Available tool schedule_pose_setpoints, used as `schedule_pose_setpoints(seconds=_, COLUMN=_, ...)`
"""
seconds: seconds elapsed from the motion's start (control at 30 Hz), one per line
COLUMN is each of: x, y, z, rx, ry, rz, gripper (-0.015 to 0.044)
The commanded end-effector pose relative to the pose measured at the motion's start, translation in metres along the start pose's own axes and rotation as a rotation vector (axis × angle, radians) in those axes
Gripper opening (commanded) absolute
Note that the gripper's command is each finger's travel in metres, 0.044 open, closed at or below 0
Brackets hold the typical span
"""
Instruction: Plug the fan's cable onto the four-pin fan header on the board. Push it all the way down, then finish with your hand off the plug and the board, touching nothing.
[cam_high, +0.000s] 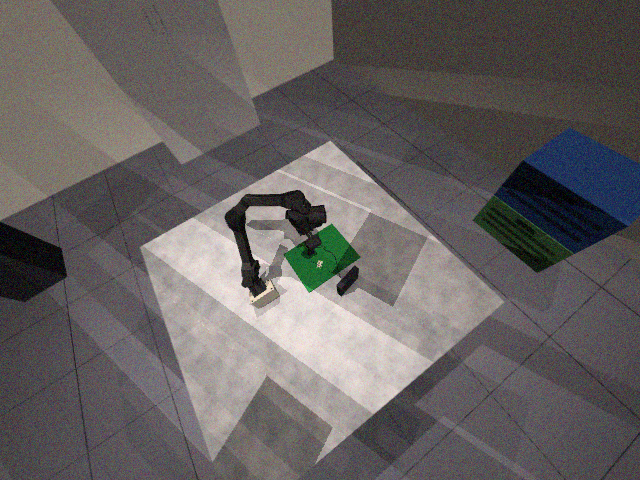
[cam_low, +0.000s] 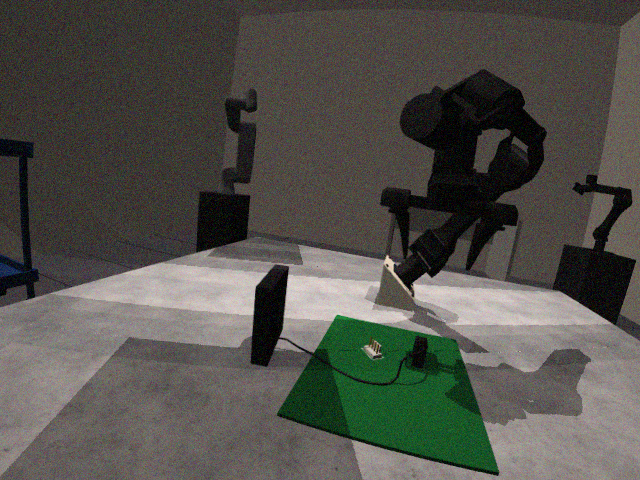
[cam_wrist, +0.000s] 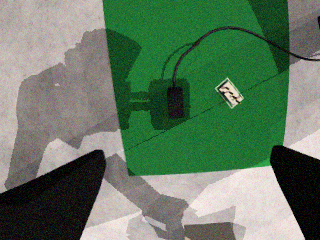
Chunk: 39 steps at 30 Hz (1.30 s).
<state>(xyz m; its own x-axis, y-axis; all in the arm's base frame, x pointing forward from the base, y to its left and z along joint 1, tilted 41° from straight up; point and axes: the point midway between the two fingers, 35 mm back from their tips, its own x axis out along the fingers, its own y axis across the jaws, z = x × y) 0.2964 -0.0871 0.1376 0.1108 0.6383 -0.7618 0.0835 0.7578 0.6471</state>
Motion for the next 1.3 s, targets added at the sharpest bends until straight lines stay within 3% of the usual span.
schedule_pose_setpoints(seconds=0.0, x=0.005, y=0.005, z=-0.009, rx=-0.047, ry=0.051, rz=0.0, gripper=0.044)
schedule_pose_setpoints(seconds=0.17, x=0.026, y=0.004, z=-0.007, rx=-0.047, ry=0.05, rz=-0.002, gripper=0.044)
schedule_pose_setpoints(seconds=0.4, x=0.103, y=0.005, z=-0.013, rx=-0.048, ry=0.049, rz=0.002, gripper=0.044)
schedule_pose_setpoints(seconds=1.27, x=0.138, y=0.005, z=-0.014, rx=-0.048, ry=0.049, rz=0.003, gripper=0.044)
